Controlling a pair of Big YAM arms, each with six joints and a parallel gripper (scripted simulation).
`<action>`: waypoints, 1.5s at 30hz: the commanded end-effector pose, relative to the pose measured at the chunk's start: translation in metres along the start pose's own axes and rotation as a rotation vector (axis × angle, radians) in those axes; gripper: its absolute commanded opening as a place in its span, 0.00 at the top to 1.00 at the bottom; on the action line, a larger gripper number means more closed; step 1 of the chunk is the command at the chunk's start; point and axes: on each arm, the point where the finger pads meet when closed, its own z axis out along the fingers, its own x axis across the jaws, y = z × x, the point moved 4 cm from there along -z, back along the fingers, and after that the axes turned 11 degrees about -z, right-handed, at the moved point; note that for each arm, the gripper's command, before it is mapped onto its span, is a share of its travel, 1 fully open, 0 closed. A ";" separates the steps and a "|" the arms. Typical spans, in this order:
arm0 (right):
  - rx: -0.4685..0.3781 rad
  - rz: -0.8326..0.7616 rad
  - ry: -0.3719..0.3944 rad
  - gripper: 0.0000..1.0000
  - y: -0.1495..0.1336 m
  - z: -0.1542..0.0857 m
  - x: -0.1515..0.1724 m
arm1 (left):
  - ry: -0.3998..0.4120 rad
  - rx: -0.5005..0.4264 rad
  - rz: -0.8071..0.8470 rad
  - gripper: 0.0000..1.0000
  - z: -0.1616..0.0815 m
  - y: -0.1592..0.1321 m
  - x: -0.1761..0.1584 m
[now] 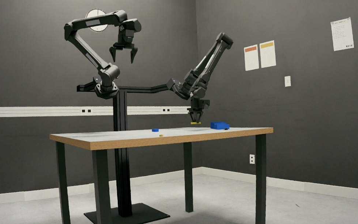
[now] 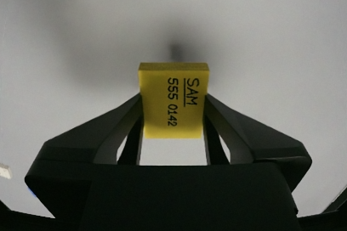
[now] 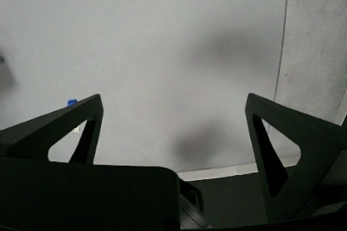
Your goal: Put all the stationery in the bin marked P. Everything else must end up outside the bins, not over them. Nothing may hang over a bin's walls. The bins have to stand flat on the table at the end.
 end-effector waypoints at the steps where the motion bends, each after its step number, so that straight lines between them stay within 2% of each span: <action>1: -0.034 0.026 0.008 0.00 0.009 -0.014 -0.009 | 0.002 0.010 -0.007 0.66 -0.018 -0.002 0.001; 7: -0.034 0.026 0.008 0.00 0.009 -0.014 -0.009 | -0.002 0.000 -0.025 0.66 -0.016 0.002 -0.006; 8: -0.034 0.026 0.008 0.00 0.009 -0.014 -0.009 | 0.024 -0.015 -0.010 0.66 -0.009 0.004 0.004; 14: -0.034 0.026 0.008 0.00 0.009 -0.014 -0.009 | 0.024 -0.016 -0.004 0.66 -0.008 0.005 0.003; 15: -0.034 0.026 0.008 0.00 0.009 -0.014 -0.009 | 0.002 0.003 -0.008 0.66 -0.013 0.000 -0.002; 45: -0.034 0.026 0.008 0.00 0.009 -0.014 -0.009 | 0.002 0.003 -0.008 0.66 -0.014 0.001 -0.003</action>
